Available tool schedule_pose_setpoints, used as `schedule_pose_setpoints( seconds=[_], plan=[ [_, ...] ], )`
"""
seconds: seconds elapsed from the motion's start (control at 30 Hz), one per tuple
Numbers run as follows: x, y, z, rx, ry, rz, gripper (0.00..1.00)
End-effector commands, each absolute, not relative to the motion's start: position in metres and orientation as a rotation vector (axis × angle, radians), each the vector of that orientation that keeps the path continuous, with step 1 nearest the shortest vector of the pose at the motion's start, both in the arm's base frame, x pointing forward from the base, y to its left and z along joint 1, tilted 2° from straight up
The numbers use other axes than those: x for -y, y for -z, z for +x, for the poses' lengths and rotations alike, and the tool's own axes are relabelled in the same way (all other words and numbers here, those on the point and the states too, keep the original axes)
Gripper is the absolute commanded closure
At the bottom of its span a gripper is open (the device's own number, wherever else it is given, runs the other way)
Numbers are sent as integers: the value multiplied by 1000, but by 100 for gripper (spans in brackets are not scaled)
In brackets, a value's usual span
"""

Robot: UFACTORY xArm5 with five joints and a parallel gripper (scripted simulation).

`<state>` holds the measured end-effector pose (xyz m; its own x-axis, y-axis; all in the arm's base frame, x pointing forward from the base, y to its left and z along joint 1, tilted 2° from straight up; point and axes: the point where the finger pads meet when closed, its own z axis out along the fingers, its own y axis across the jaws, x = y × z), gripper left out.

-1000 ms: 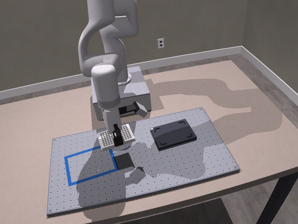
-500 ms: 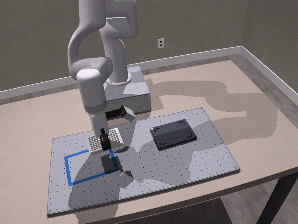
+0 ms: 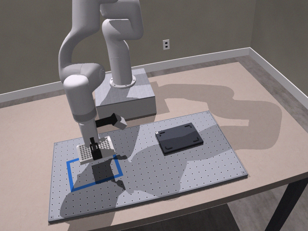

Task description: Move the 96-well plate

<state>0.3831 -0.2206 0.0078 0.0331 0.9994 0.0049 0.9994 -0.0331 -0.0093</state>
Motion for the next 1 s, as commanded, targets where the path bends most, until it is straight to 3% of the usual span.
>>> schedule_pose_setpoints(
  seconds=[0.0,0.97],
  plan=[
    [231,-8,385,2180,-3,-2251,100],
    [253,-7,385,2179,-3,-2250,100]
  ],
)
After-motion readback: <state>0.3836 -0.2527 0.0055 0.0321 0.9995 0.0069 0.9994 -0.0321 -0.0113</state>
